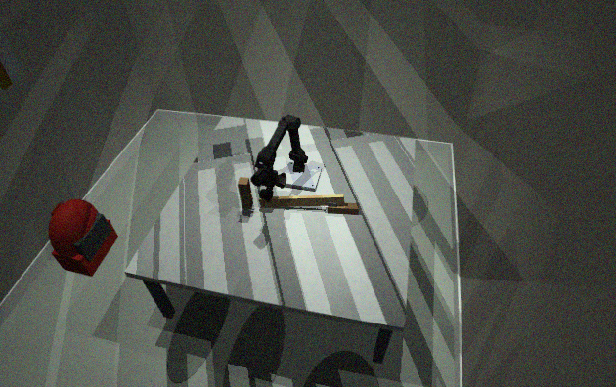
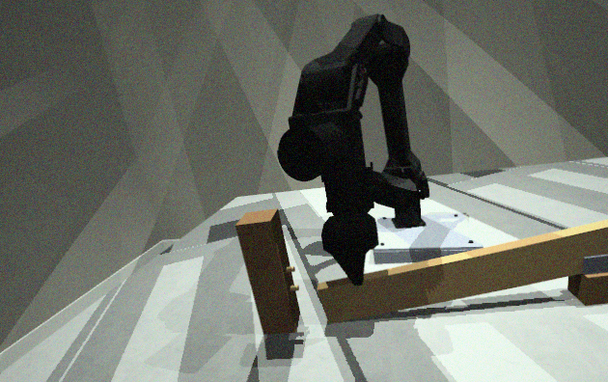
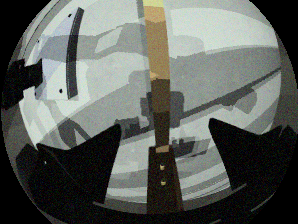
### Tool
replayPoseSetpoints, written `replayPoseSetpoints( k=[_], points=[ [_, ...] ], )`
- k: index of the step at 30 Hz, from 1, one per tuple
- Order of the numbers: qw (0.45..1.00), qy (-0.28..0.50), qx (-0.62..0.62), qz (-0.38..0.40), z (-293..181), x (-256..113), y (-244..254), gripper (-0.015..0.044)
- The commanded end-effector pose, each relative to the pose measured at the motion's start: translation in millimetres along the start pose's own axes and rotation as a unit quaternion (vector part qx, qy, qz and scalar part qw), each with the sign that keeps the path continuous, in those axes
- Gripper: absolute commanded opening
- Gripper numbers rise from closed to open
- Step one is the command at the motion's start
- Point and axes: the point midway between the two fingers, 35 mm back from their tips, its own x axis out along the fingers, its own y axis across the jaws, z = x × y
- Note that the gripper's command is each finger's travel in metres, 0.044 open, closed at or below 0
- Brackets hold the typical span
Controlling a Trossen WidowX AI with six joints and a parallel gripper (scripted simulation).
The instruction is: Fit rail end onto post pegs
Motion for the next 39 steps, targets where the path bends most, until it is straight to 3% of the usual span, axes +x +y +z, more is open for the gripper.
replayPoseSetpoints(
  k=[1,39],
  points=[
    [1.0,-0.005,-0.003,0.005,1.5,8.5,2.0,0.044],
    [1.0,-0.005,-0.003,0.005,3.0,67.9,3.6,0.044]
  ],
)
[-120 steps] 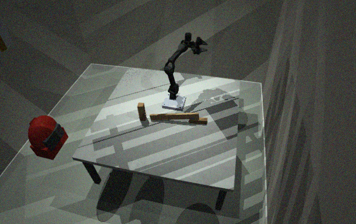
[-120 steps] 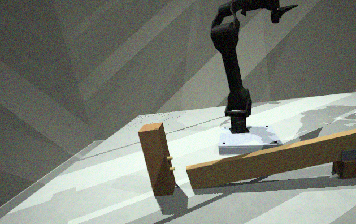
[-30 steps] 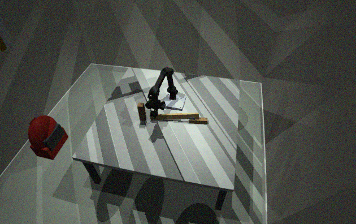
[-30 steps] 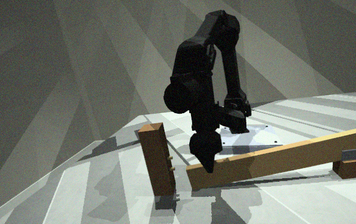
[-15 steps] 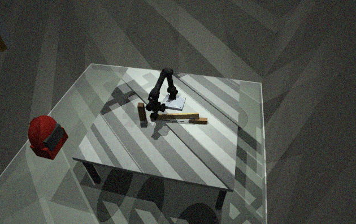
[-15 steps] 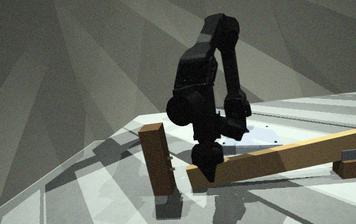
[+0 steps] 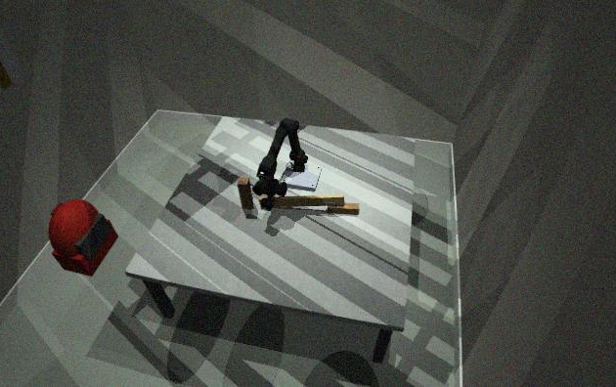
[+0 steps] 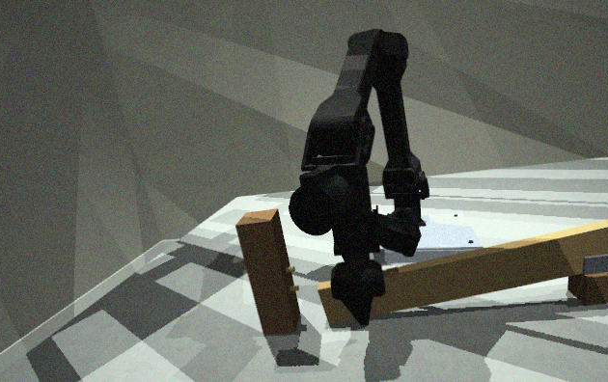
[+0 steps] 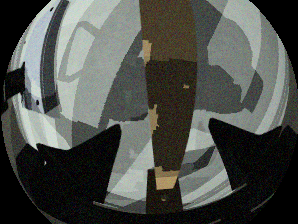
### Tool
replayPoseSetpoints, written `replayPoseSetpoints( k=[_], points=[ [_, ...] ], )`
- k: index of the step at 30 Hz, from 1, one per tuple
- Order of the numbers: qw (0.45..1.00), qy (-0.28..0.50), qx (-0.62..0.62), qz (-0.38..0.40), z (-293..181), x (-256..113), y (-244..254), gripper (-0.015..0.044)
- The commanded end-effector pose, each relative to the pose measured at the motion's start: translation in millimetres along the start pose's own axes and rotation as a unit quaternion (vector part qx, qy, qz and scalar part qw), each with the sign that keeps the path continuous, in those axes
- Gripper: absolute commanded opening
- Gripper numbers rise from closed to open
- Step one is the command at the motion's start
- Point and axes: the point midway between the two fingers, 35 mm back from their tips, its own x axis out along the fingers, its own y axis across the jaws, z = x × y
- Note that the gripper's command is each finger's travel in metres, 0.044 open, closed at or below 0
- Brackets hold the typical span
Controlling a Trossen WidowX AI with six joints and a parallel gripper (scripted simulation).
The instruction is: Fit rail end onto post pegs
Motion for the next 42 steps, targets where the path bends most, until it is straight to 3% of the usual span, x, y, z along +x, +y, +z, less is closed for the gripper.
replayPoseSetpoints(
  k=[1,15,23,42],
  points=[
    [1.0,-0.005,0.0,0.005,2.2,6.5,3.2,0.044],
    [1.0,-0.005,0.0,0.005,2.2,6.5,3.2,0.0073],
    [1.0,-0.005,0.0,0.005,2.2,6.5,3.2,0.0],
    [1.0,-0.005,0.0,0.005,0.7,0.7,2.9,0.0]
  ],
)
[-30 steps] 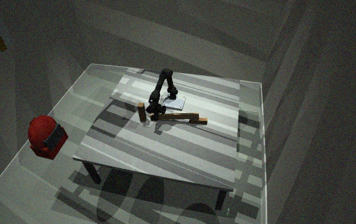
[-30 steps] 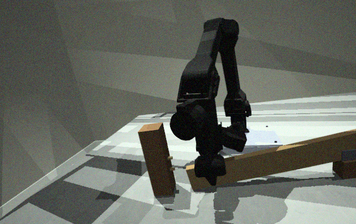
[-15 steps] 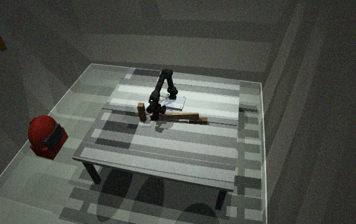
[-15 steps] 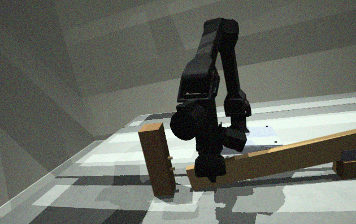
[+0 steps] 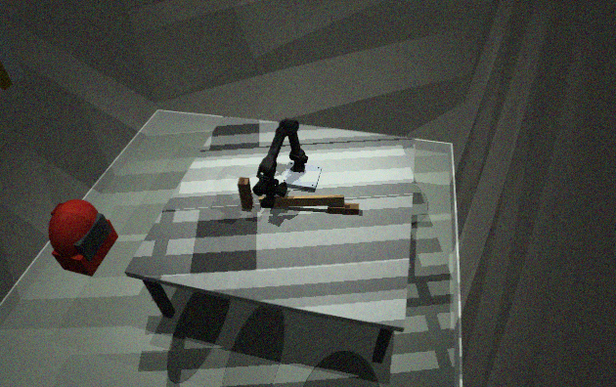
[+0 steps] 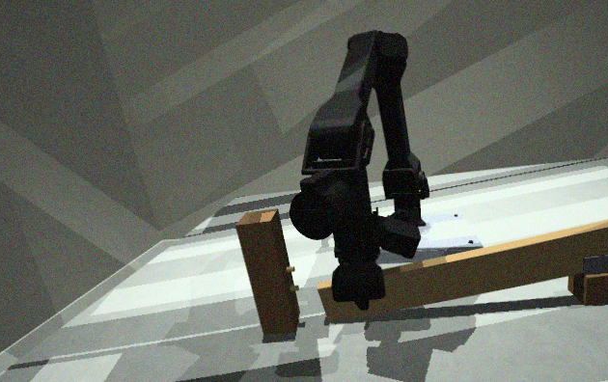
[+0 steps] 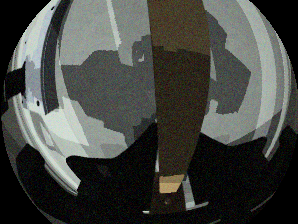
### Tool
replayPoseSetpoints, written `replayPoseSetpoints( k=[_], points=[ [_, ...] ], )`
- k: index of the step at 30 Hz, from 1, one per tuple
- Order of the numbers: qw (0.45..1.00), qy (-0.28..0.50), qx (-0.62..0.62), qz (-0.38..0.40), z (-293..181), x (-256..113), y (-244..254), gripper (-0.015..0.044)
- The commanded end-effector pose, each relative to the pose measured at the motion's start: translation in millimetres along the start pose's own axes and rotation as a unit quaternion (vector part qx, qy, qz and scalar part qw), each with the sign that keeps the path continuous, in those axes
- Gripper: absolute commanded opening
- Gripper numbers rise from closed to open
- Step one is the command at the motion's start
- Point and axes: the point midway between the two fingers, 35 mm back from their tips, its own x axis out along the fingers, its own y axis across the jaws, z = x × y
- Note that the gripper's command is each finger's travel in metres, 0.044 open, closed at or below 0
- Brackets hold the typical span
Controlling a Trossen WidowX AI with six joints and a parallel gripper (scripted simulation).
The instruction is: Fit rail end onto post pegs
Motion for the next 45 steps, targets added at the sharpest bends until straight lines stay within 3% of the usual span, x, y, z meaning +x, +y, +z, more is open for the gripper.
replayPoseSetpoints(
  k=[1,45],
  points=[
    [1.0,-0.002,-0.002,-0.002,0.3,-3.6,-1.3,0.0],
    [1.0,-0.002,-0.002,-0.002,0.2,-25.7,-4.7,0.0]
  ],
)
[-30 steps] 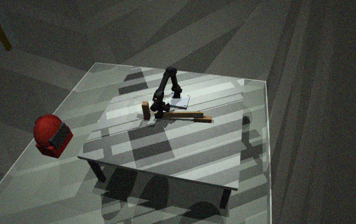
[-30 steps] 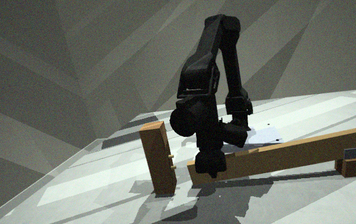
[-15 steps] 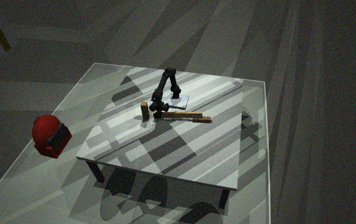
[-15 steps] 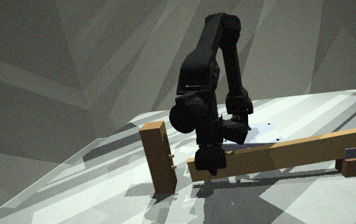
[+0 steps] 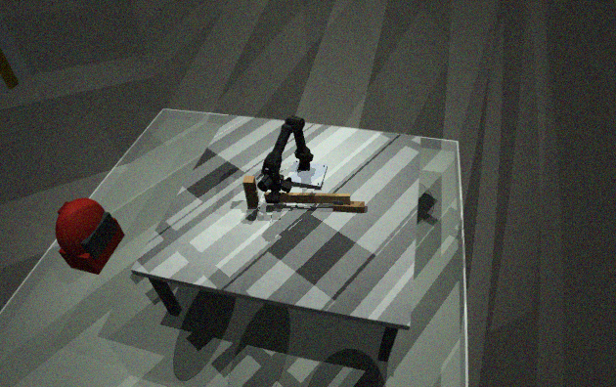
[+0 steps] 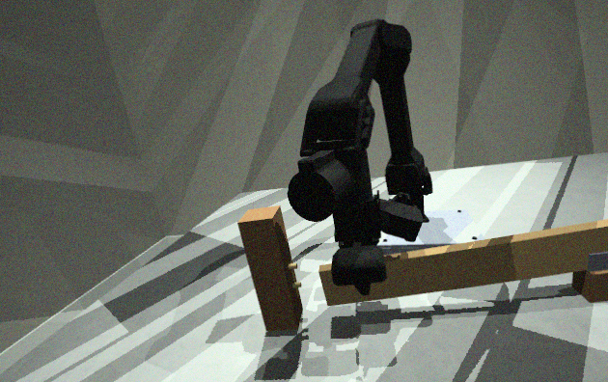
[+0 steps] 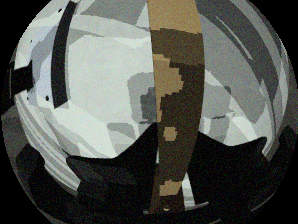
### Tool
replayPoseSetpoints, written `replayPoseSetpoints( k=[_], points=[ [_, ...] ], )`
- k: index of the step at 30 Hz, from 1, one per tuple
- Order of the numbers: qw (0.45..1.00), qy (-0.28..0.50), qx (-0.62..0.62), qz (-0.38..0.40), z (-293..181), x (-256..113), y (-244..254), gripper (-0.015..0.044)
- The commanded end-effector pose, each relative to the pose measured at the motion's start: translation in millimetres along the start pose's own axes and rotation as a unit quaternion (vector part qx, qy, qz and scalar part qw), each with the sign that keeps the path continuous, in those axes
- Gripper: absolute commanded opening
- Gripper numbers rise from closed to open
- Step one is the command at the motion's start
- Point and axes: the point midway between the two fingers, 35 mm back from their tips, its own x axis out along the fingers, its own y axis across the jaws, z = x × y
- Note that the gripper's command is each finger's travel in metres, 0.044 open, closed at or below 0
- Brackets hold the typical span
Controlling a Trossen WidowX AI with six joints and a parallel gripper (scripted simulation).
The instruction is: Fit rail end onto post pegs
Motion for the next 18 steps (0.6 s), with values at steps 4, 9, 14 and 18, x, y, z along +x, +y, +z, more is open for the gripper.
replayPoseSetpoints(
  k=[4,9,14,18],
  points=[
    [1.0,-0.001,-0.001,-0.006,0.0,-6.8,-3.5,0.0],
    [1.0,-0.001,-0.001,-0.006,-0.1,-9.3,-3.6,0.0],
    [1.0,-0.001,-0.001,-0.006,-0.1,-11.8,-3.6,0.0],
    [1.0,-0.001,-0.001,-0.006,-0.1,-13.8,-3.6,0.0]
  ],
)
